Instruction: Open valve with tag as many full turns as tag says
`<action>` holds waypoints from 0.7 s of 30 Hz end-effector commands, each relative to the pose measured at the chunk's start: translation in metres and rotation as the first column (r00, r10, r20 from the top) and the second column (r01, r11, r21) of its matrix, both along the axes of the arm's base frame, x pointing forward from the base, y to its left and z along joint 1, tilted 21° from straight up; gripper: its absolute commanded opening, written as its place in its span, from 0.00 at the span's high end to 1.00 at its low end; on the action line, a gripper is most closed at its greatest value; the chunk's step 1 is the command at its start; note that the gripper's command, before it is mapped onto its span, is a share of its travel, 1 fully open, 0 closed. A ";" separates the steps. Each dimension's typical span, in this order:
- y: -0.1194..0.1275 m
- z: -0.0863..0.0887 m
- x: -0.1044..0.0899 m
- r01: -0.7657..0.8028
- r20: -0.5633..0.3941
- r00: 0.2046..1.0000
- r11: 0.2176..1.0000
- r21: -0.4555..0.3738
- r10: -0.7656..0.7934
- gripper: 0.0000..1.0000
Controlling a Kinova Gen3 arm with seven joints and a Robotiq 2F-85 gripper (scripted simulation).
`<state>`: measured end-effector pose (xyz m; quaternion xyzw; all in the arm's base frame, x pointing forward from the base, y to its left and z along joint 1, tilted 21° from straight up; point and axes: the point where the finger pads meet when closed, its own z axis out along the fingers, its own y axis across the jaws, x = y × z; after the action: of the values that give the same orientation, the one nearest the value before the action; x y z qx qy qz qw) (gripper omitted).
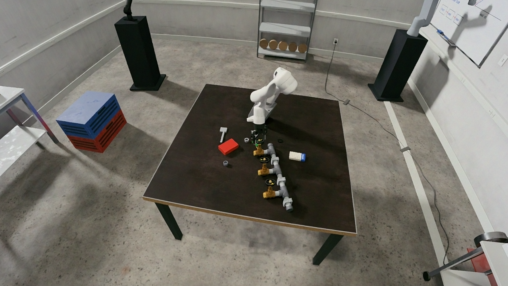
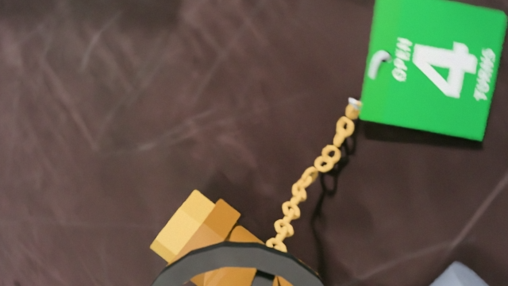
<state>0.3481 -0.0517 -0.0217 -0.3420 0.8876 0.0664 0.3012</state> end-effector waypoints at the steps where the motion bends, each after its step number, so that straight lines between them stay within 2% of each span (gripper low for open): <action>1: 0.000 0.000 0.000 0.035 -0.019 0.999 0.999 0.022 -0.035 0.00; 9: 0.000 0.000 0.000 0.255 -0.122 0.963 0.957 0.137 -0.239 0.00; 16: 0.000 0.000 0.000 0.467 -0.245 0.877 0.856 0.223 -0.414 0.00; 18: 0.000 0.000 0.000 0.467 -0.245 0.877 0.856 0.223 -0.414 0.00; 21: 0.000 0.000 0.000 0.556 -0.304 0.822 0.792 0.251 -0.481 0.00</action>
<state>0.3477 -0.0512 -0.0217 -0.0613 0.9489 0.1523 0.2694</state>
